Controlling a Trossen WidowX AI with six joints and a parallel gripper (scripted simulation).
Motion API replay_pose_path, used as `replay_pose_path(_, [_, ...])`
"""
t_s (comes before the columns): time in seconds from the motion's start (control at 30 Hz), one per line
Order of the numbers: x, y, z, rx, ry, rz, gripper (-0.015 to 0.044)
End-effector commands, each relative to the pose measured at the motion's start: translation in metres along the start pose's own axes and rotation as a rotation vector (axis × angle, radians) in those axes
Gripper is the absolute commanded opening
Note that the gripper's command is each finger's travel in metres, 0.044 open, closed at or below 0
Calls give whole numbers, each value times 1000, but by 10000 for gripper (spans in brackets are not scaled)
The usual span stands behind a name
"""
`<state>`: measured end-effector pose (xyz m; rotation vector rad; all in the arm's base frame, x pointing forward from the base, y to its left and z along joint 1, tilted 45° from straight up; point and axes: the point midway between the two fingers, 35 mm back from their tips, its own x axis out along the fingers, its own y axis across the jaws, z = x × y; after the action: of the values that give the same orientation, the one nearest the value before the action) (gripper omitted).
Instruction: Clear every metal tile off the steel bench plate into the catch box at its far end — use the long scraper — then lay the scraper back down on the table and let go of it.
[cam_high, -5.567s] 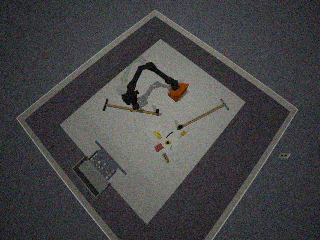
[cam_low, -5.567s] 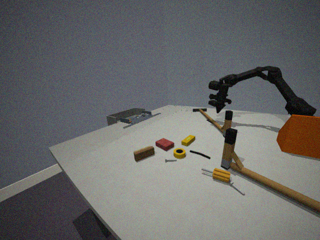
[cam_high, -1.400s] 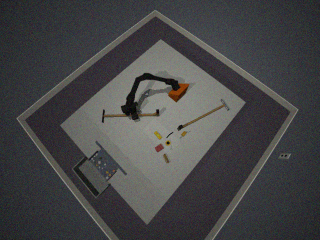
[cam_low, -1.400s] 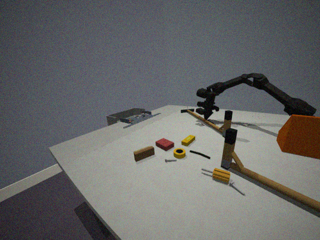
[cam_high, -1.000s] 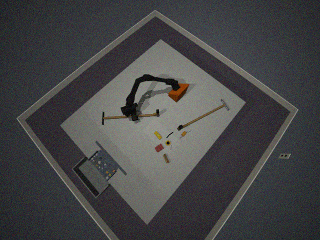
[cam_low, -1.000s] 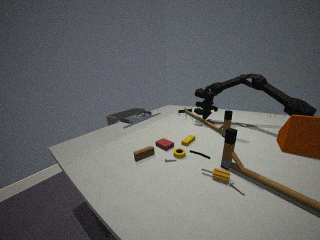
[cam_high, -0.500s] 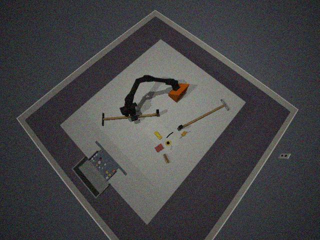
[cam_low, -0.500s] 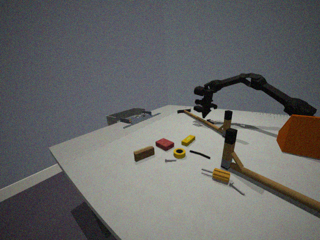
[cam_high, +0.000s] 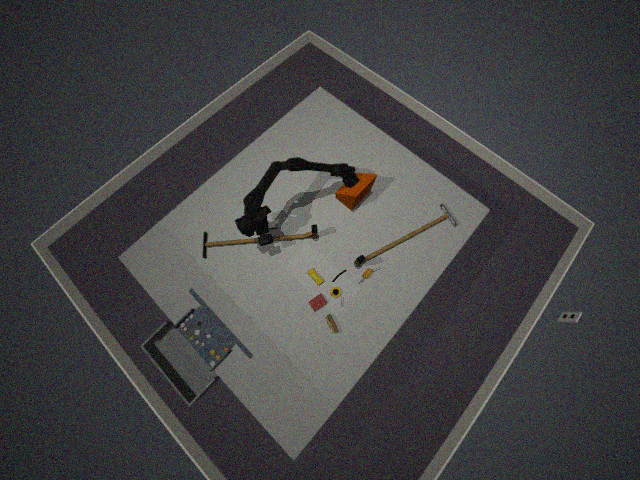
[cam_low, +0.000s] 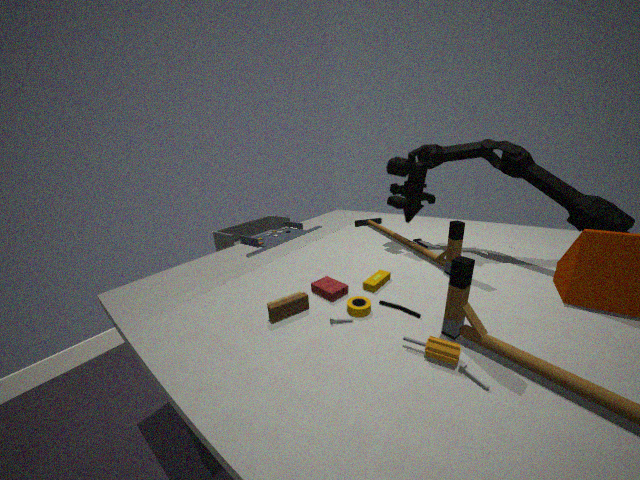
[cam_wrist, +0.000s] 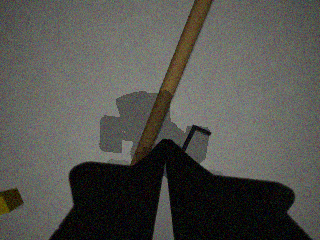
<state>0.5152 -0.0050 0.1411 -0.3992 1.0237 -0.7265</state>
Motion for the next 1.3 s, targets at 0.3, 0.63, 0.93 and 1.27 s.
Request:
replay_pose_path(0.3, [-35,-5,2,2,-9,-2,0])
replay_pose_path(0.63, [-82,-38,-4,0,-8,-3,0])
replay_pose_path(0.93, [-76,-37,-4,-4,-7,-1,0])
replay_pose_path(1.27, [-56,-35,-4,-17,-4,3,0])
